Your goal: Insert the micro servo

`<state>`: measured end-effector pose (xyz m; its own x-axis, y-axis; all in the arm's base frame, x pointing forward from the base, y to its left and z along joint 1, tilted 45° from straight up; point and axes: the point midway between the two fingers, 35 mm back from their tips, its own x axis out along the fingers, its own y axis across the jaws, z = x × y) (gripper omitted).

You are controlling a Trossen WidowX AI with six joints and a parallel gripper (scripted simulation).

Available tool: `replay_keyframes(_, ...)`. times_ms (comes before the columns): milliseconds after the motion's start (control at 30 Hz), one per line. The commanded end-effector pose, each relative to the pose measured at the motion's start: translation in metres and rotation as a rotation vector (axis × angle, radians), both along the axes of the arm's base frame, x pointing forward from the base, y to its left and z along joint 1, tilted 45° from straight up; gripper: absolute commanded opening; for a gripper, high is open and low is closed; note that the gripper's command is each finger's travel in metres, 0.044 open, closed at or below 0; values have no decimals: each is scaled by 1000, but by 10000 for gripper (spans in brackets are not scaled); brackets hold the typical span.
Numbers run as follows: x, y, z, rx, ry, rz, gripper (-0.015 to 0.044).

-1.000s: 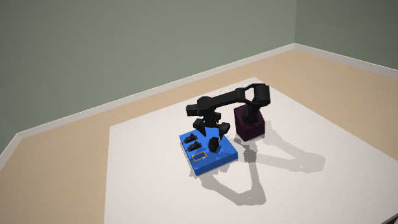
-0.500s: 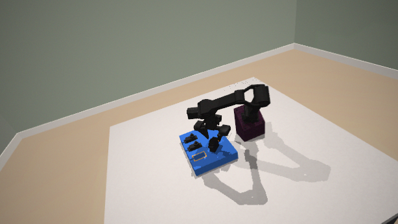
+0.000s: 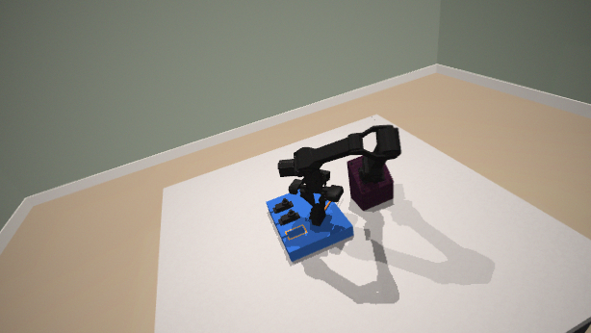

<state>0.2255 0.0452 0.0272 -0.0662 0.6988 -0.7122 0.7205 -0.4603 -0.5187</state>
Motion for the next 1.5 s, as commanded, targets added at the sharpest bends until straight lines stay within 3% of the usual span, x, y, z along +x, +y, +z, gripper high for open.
replay_keyframes(0, 2, -8, 7, 0, -7, -2, 0)
replay_keyframes(467, -11, -18, 23, 0, -6, -2, 0)
replay_keyframes(900, 13, -26, 13, -1, -7, -2, 0)
replay_keyframes(1467, 11, -4, 34, 8, -90, 83, 0)
